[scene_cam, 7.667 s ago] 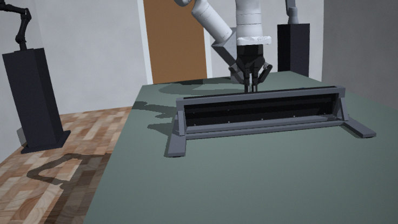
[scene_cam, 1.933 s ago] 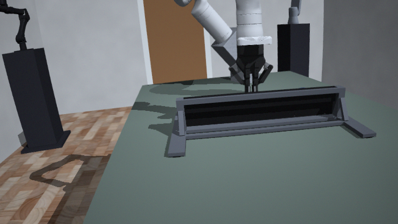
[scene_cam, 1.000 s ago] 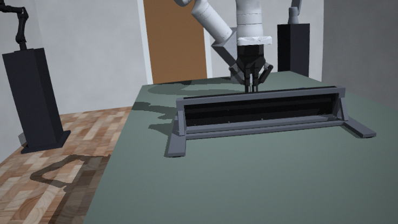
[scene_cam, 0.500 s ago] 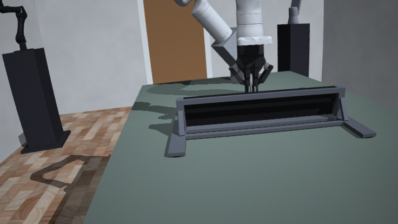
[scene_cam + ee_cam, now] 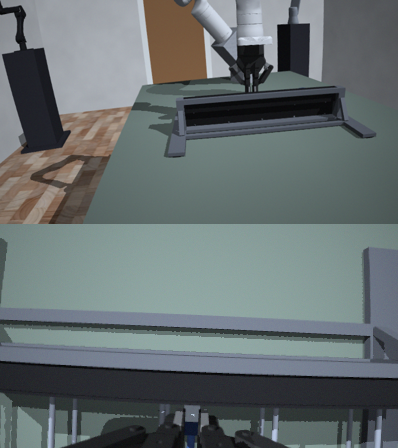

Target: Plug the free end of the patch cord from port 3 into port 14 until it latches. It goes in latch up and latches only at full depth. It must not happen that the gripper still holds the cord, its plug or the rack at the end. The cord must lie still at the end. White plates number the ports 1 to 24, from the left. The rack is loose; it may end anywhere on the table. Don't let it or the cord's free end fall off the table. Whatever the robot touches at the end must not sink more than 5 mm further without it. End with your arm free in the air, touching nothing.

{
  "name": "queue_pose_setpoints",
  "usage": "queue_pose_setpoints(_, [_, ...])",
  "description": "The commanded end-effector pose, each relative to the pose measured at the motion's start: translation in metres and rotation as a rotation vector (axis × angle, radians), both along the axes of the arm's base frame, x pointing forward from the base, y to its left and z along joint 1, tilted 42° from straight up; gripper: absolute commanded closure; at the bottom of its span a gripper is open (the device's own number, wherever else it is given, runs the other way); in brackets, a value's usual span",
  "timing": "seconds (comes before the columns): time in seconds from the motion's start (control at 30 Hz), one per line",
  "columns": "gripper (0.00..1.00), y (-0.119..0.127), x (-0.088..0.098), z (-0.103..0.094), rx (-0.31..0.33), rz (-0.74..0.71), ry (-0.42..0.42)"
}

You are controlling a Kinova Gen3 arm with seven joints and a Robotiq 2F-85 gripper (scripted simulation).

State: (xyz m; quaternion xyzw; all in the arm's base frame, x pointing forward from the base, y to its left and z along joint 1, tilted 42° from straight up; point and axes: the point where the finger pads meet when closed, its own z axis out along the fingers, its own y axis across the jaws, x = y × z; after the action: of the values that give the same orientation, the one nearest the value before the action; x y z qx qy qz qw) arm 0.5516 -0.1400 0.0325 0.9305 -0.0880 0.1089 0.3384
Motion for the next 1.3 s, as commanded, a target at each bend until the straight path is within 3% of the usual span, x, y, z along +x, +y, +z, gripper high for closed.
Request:
queue_pose_setpoints(0.0, [1.00, 0.0011, 0.0013, 0.0009, 0.001, 0.001, -0.002])
queue_pose_setpoints(1.27, [1.00, 0.0012, 0.0044, 0.0019, 0.001, 0.003, -0.005])
